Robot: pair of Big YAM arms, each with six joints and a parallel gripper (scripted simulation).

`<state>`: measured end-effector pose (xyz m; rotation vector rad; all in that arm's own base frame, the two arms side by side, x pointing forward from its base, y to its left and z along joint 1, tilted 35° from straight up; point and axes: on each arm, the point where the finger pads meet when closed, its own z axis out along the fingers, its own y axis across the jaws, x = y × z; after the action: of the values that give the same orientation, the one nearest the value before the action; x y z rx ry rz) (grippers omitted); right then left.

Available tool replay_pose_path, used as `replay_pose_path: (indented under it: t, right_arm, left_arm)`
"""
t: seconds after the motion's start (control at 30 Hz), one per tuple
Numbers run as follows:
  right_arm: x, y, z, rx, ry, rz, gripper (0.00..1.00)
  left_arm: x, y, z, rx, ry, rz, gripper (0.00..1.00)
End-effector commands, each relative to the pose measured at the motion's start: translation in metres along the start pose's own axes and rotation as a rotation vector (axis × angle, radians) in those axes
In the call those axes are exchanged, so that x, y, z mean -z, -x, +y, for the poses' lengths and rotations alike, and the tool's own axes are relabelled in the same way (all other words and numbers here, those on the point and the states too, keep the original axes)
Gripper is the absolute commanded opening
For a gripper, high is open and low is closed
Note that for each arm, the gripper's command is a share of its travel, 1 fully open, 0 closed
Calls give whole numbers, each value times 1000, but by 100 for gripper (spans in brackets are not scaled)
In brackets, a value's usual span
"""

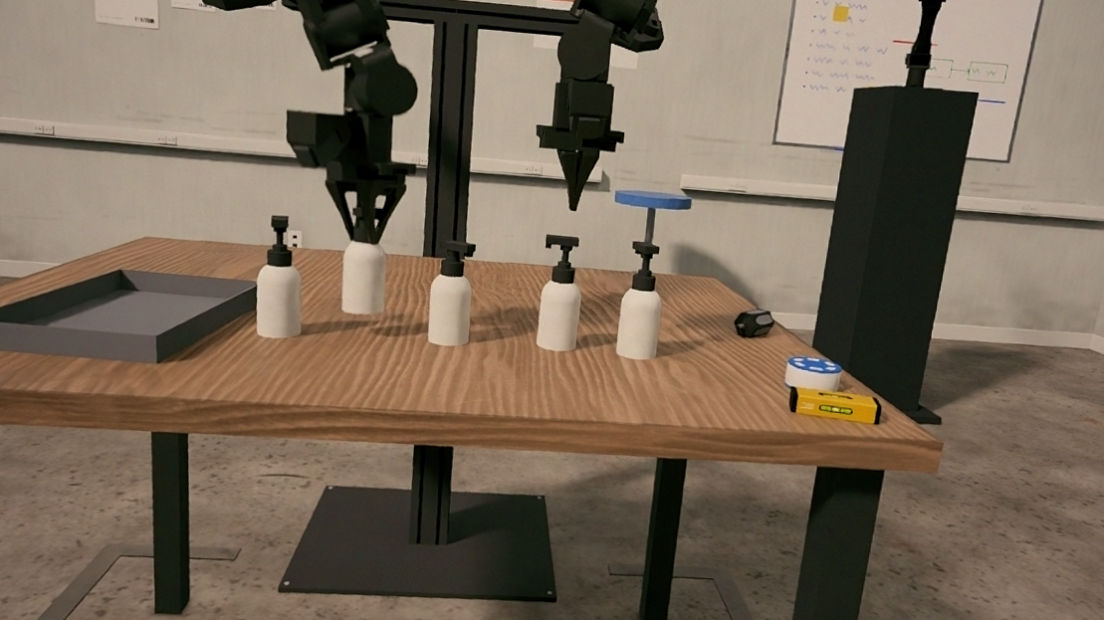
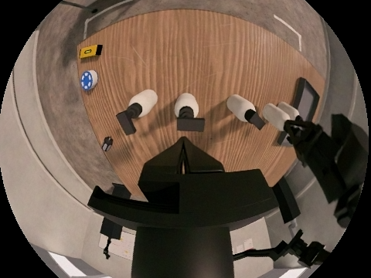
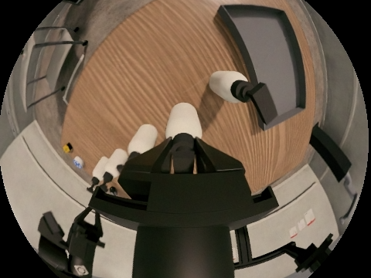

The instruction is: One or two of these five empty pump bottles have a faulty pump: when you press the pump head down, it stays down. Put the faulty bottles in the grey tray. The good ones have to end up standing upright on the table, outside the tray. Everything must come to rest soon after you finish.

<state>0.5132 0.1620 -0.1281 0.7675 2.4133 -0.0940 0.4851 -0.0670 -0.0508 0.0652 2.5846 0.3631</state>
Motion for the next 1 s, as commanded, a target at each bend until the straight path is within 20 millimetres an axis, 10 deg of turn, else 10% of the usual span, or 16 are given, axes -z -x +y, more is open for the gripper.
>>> replay_pose_path:
  t: [0.0, 0.2, 0.43, 0.97]
  right_arm:
    - [29, -3, 10, 2, 14, -1, 22]
    - [26, -31, -10, 161, -41, 32, 22]
    - [33, -2, -89, 200, 11, 40, 22]
    - [35, 36, -214, 19, -2, -5, 22]
  left_arm:
    - [5, 7, -3, 3, -6, -15, 0]
    - [19, 9, -8, 13, -15, -21, 0]
    - [68, 1, -9, 17, -12, -17, 0]
    - [80, -3, -7, -3, -5, -9, 0]
